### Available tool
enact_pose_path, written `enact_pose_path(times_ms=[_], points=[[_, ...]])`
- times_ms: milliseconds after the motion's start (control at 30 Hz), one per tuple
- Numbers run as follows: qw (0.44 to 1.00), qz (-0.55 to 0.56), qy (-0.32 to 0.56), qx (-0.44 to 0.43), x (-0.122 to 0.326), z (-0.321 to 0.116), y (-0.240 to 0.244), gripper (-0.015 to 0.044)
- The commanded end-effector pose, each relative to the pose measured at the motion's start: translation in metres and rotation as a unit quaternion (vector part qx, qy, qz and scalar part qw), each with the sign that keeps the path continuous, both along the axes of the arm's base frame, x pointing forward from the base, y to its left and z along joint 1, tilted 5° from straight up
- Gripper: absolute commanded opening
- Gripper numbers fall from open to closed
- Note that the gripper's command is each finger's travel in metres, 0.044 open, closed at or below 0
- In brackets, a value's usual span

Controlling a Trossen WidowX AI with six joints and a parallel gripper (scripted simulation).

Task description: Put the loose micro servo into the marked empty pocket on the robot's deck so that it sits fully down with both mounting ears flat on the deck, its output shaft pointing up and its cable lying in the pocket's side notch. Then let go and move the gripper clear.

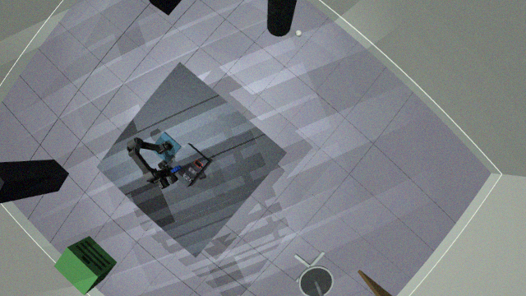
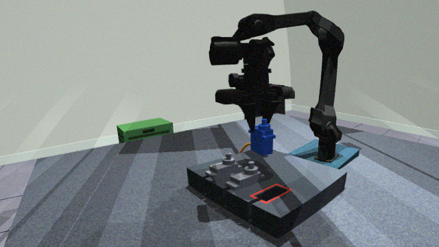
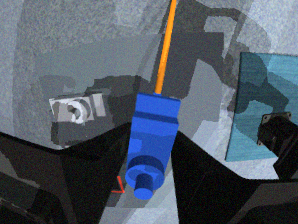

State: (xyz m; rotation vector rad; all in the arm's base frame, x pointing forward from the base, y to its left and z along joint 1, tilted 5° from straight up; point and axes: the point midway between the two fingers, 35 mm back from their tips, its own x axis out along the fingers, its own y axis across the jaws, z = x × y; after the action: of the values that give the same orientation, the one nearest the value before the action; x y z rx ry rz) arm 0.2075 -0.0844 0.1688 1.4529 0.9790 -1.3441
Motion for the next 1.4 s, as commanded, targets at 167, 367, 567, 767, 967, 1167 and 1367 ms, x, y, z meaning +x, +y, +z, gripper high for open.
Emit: enact_pose_path(times_ms=[167, 367, 567, 767, 967, 1167, 1367], points=[[1.0, -0.001, -0.003, -0.002, 0.007, 0.002, 0.011, 0.0], [1.0, -0.001, -0.003, -0.001, 0.008, 0.002, 0.034, 0.0], [1.0, -0.001, -0.003, 0.0, 0.009, 0.001, 0.055, 0.0], [1.0, -0.001, -0.003, 0.001, 0.01, 0.001, 0.077, 0.0], [1.0, -0.001, -0.003, 0.002, 0.011, 0.0, 0.099, 0.0], [1.0, -0.001, -0.002, 0.004, 0.012, 0.0, 0.121, 0.0], [1.0, -0.001, -0.002, 0.005, 0.012, 0.0, 0.143, 0.0]])
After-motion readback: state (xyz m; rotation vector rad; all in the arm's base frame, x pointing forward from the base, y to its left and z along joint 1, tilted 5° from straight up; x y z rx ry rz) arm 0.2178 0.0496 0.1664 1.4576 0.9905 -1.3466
